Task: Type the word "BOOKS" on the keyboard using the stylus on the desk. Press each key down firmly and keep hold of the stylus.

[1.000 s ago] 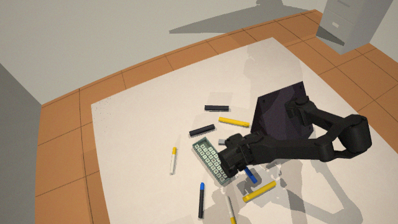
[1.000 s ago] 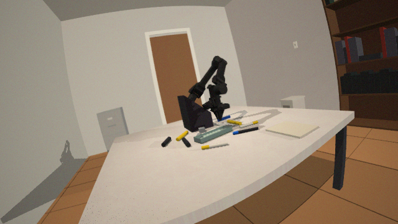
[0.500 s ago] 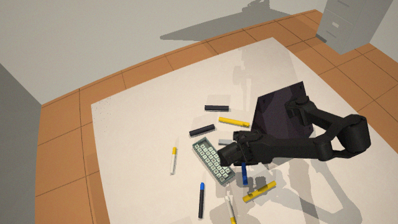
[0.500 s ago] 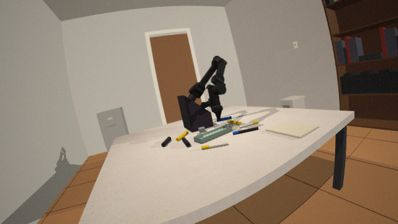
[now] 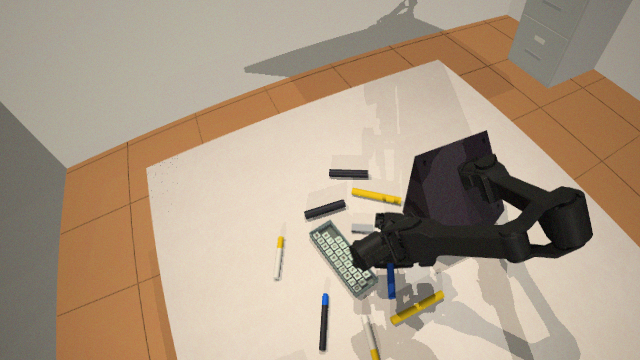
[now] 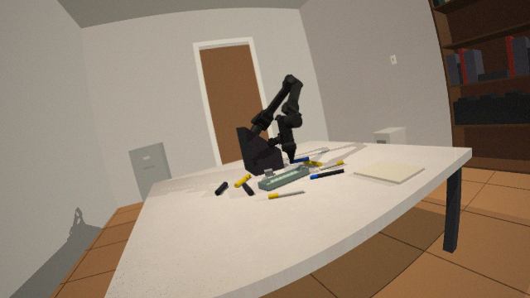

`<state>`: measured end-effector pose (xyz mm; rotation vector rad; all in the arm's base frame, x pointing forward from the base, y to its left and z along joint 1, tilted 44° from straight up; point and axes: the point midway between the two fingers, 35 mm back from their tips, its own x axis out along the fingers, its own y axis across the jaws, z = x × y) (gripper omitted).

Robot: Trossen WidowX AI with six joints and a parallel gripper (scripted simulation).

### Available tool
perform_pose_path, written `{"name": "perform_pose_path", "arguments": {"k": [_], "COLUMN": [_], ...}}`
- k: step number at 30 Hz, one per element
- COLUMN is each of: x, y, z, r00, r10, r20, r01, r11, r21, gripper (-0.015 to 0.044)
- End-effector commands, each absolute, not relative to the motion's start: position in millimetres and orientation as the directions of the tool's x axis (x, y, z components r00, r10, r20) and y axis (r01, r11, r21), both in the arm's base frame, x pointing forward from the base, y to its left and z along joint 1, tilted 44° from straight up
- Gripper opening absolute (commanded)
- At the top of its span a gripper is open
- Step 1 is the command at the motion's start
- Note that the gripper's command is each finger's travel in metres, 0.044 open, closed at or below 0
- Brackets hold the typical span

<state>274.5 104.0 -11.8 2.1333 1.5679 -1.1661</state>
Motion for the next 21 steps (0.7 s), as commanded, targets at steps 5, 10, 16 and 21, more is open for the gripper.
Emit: {"name": "perform_pose_path", "arguments": {"k": [5,10,16,21], "x": [273,274,274,274], "y": [113,118,125,130], "z": [-23,-29,-36,-41], "r00": [0.096,0.096,0.096,0.096], "r10": [0.687,0.687,0.688,0.689], "r20": [-0.721,-0.72,-0.719,-0.719], "r01": [0.881,0.881,0.881,0.881], "r11": [-0.395,-0.395,-0.395,-0.395], "r21": [-0.259,-0.26,-0.26,-0.261], "gripper": [0.0,0.0,0.0,0.0]}}
